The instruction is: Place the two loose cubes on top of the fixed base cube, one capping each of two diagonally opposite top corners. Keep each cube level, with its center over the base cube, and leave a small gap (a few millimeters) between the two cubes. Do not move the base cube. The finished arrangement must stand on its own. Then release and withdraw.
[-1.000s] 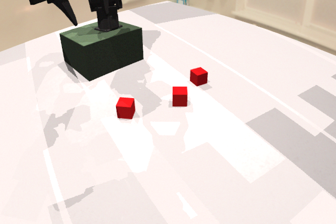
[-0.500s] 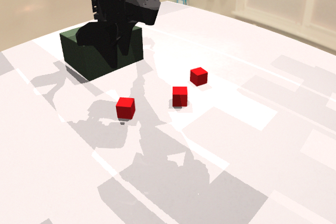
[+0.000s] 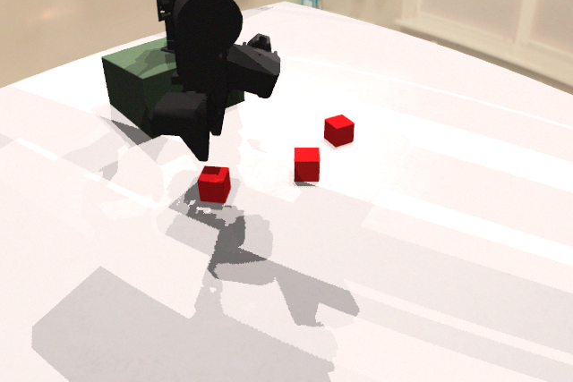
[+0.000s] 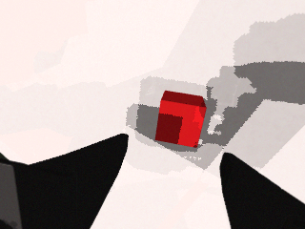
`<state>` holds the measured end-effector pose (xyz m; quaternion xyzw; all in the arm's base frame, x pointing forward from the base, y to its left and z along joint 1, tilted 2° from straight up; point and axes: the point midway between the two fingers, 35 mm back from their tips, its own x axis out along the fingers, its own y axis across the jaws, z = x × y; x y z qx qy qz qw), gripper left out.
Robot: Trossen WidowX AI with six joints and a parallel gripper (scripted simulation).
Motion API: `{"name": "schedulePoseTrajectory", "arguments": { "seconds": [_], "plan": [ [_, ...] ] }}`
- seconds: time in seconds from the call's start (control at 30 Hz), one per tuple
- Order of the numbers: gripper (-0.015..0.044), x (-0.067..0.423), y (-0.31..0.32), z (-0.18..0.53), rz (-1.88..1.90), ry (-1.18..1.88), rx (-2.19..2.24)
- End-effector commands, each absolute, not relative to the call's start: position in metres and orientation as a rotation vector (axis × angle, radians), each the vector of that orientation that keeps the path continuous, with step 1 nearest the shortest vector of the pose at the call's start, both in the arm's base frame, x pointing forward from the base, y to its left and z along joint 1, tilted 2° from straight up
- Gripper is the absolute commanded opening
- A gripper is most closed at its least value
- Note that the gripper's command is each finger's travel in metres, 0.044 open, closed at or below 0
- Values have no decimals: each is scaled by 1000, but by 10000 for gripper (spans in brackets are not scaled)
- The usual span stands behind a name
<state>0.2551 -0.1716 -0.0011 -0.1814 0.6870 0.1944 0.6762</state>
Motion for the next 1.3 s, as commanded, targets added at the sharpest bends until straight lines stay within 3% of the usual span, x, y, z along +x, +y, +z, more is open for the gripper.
{"name": "schedulePoseTrajectory", "arguments": {
  "seconds": [0.0, 1.1, 1.27],
  "plan": [
    [265, 255, -172, -9, 434, 1539, -422],
    [265, 254, -172, -57, 434, 1539, -422],
    [134, 254, -172, -57, 434, 1539, -422]
  ]
}}
